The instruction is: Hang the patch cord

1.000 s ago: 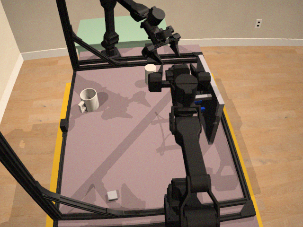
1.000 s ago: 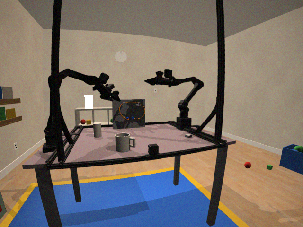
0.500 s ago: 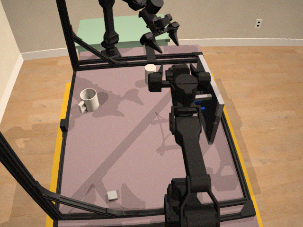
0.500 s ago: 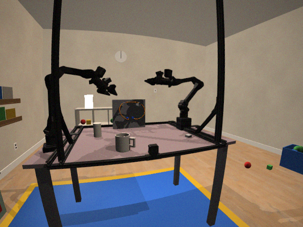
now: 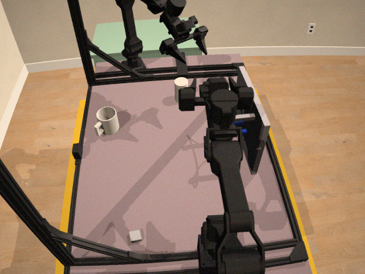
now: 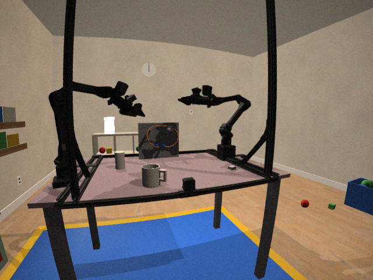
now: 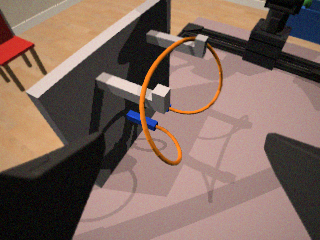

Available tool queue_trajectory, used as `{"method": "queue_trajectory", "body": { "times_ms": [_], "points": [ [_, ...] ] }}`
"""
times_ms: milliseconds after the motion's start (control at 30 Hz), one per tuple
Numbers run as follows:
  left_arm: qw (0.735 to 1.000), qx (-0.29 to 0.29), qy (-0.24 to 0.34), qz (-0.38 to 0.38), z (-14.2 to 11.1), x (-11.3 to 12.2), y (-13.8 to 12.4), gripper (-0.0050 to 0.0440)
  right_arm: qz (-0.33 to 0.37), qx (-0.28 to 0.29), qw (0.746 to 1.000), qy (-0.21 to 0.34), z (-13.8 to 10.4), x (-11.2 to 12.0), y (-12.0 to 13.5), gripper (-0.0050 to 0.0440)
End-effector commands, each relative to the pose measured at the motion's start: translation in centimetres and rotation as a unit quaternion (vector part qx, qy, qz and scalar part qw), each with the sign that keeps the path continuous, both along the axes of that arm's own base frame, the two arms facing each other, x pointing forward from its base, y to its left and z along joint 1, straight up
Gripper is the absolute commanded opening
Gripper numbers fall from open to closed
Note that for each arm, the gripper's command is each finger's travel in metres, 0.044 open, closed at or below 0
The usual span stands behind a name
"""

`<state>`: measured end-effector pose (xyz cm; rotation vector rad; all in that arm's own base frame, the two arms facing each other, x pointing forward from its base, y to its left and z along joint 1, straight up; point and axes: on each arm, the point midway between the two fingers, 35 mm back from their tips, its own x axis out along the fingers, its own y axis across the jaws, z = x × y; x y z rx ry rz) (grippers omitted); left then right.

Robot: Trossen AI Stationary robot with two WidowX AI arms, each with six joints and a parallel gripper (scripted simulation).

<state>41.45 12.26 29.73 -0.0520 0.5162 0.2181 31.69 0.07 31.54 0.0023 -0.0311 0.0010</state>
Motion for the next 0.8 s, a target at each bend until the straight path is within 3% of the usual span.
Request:
{"method": "queue_trajectory", "body": {
  "times_ms": [0, 100, 200, 500, 767],
  "points": [
    [0.997, 0.018, -0.067, -0.021, 1.9, -1.8, -3.2, 0.0440, -0.001, -0.001, 1.000, -0.009, 0.7, -0.1, -0.1, 0.0440],
    [0.993, 0.024, -0.108, -0.041, 2.1, -3.4, -5.6, 0.0440, -0.001, -0.001, 1.000, -0.009, 0.7, -0.1, -0.1, 0.0440],
    [0.991, 0.027, -0.127, -0.046, 2.4, -3.7, -6.2, 0.0440, -0.001, -0.001, 1.000, -0.009, 0.7, -0.1, -0.1, 0.0440],
    [0.965, 0.029, -0.243, -0.093, 2.4, -8.5, -11.1, 0.0440, -0.001, -0.001, 1.000, -0.009, 0.7, -0.1, -0.1, 0.0440],
    [0.955, 0.028, -0.275, -0.106, 2.2, -9.9, -12.3, 0.0440, -0.001, -0.001, 1.000, -0.009, 0.7, -0.1, -0.1, 0.0440]
  ]
}}
